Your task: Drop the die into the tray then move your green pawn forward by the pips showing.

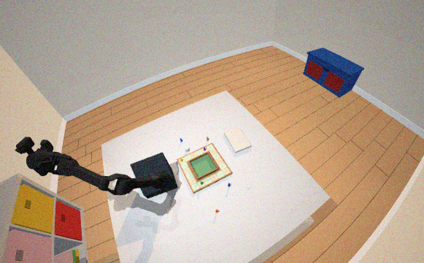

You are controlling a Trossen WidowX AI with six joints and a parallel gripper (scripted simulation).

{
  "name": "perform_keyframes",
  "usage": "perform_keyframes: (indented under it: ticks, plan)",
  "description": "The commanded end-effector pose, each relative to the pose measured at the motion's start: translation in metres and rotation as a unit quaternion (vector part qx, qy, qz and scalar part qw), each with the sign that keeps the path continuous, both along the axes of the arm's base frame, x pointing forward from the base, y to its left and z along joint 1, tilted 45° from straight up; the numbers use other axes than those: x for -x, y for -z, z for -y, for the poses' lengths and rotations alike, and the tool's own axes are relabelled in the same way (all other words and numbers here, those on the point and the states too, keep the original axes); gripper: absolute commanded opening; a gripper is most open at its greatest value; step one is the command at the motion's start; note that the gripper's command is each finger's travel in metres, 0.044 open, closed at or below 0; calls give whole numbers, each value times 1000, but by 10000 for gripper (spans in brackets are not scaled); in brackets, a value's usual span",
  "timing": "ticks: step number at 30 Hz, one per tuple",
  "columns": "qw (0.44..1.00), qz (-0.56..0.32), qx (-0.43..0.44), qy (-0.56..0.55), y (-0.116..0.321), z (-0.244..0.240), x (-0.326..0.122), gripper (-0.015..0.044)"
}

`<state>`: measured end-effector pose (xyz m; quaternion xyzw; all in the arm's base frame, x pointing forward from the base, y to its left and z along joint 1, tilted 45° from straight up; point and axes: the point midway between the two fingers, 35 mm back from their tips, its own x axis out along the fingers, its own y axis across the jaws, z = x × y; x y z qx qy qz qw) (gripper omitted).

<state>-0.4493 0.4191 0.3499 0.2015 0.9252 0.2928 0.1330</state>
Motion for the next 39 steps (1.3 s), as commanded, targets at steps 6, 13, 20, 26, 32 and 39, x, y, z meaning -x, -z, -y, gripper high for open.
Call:
perform_keyframes:
  ticks: [6,13,20,26,32,39]
  plan:
    - [996,58,19,66,48,-50,-46,275]
    - [981,128,49,138,105,-98,-109,275]
    - [951,207,91,210,170,-134,-190,275]
    - [916,272,136,261,223,-148,-263,275]
    - [874,333,188,300,273,-146,-339,275]
    - [816,399,255,331,328,-125,-427,275]
